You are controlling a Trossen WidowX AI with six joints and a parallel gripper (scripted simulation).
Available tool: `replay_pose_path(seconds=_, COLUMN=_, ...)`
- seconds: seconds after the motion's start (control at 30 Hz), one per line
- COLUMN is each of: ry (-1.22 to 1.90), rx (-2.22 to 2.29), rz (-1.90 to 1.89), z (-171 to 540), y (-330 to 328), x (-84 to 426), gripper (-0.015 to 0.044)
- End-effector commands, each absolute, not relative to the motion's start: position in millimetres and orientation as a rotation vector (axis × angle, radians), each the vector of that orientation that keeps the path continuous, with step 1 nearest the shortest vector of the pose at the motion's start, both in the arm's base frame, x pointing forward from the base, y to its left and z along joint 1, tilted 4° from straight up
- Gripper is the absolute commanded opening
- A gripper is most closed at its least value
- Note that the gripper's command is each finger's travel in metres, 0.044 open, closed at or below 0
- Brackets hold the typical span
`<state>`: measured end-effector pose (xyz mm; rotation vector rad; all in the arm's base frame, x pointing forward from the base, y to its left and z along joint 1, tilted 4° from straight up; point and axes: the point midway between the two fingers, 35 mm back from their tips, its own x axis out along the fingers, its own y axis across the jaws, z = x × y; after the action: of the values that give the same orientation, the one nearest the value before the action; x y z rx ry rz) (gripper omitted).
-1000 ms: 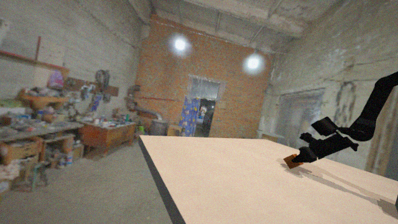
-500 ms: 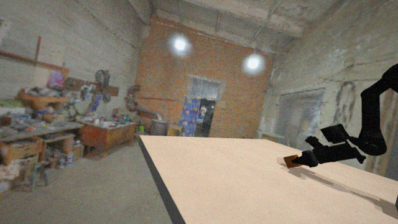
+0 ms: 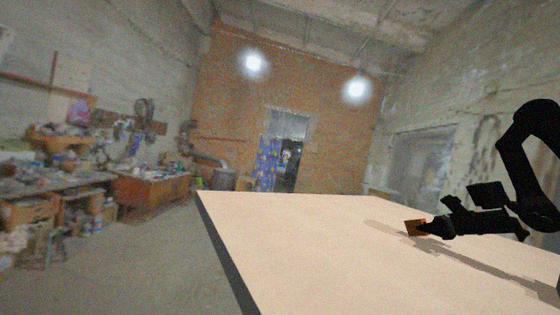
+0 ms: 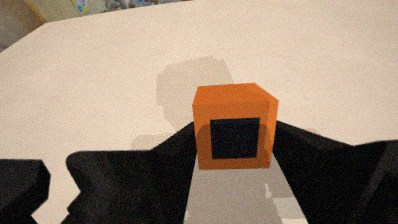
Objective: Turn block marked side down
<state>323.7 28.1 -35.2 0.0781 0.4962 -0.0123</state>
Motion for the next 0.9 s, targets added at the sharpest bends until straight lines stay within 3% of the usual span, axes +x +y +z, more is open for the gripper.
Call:
replay_pose_path(seconds=0.0, ry=0.485, rx=0.078, rz=-0.018, z=-33.8, y=27.0, x=321.6, gripper=0.0000)
replay_pose_path(seconds=0.33, ry=0.485, rx=0.078, rz=-0.018, z=-33.8, y=27.0, x=321.6, gripper=0.0000)
replay_pose_path(seconds=0.87, ry=0.485, rx=0.078, rz=-0.018, z=-33.8, y=27.0, x=321.6, gripper=0.0420)
